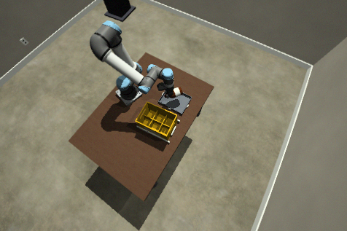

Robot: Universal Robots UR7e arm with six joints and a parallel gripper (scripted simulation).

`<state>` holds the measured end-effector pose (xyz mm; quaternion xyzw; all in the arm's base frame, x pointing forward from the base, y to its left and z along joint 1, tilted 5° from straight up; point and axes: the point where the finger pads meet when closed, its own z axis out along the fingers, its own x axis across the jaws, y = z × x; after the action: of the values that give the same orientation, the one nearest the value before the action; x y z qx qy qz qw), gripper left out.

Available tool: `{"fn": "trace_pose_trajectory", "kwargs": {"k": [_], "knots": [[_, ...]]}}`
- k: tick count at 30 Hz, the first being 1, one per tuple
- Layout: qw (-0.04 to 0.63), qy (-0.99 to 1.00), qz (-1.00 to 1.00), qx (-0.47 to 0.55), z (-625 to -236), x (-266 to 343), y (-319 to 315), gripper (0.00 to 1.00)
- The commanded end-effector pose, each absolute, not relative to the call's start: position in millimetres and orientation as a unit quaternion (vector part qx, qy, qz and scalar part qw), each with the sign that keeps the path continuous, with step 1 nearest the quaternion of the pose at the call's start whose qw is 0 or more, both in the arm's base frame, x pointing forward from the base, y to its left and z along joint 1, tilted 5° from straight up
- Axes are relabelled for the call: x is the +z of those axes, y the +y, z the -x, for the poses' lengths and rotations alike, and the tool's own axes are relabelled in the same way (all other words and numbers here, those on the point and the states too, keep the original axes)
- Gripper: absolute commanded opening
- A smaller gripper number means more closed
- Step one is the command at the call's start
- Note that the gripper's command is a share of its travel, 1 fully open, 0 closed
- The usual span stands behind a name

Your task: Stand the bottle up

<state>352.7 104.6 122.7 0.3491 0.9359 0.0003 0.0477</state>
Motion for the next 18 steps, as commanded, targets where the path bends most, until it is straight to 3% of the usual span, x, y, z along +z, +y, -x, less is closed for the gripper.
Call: {"fn": "trace_pose_trajectory", "kwargs": {"k": [1,18], "knots": [[0.049,0.936,-0.349,0.001,-352,136,105,0.00],[0.049,0.936,-0.349,0.001,-350,163,106,0.00]]}}
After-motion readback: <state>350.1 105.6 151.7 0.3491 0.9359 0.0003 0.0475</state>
